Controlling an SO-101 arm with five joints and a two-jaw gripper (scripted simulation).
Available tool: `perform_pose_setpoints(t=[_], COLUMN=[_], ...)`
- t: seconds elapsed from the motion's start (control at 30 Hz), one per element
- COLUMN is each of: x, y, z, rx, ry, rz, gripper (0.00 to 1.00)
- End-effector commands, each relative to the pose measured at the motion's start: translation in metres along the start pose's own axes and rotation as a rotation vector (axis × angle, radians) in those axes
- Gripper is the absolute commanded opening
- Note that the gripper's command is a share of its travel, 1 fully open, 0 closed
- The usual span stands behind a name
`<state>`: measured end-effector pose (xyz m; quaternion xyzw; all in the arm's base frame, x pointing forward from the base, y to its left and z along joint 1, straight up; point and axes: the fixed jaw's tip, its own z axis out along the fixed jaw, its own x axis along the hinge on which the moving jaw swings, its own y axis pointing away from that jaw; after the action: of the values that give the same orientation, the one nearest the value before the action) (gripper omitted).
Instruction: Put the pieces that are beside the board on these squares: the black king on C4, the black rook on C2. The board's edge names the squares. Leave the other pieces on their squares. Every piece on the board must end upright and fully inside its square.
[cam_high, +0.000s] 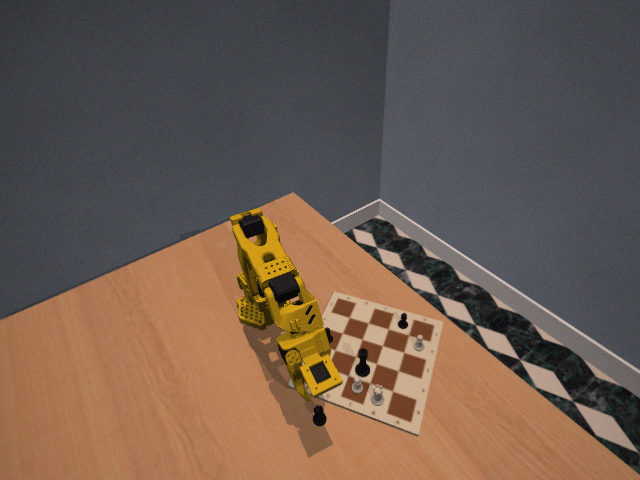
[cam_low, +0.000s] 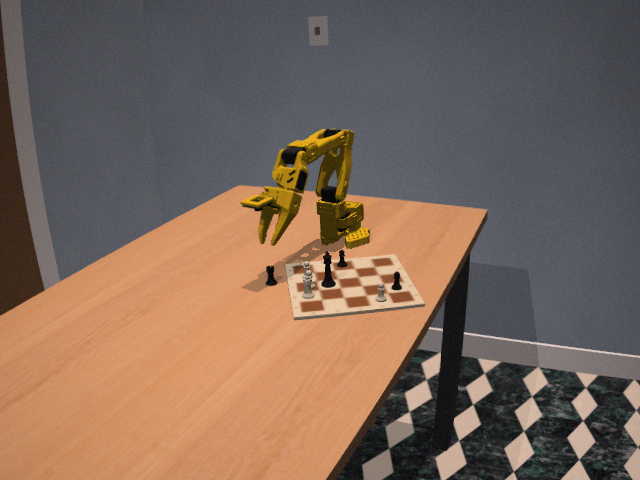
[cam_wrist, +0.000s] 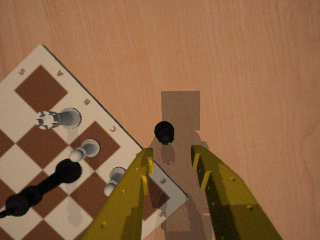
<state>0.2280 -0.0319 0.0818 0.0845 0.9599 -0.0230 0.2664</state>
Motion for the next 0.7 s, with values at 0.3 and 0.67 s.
perform_pose_setpoints(t=[0.3,0.67], x=[0.013,0.026], y=[-0.001,-0.001], z=[0.023,0.045], rx=[0.002,0.002], ry=[-0.007,-0.006], rz=[0.008,0.008], gripper=[0.12,0.12])
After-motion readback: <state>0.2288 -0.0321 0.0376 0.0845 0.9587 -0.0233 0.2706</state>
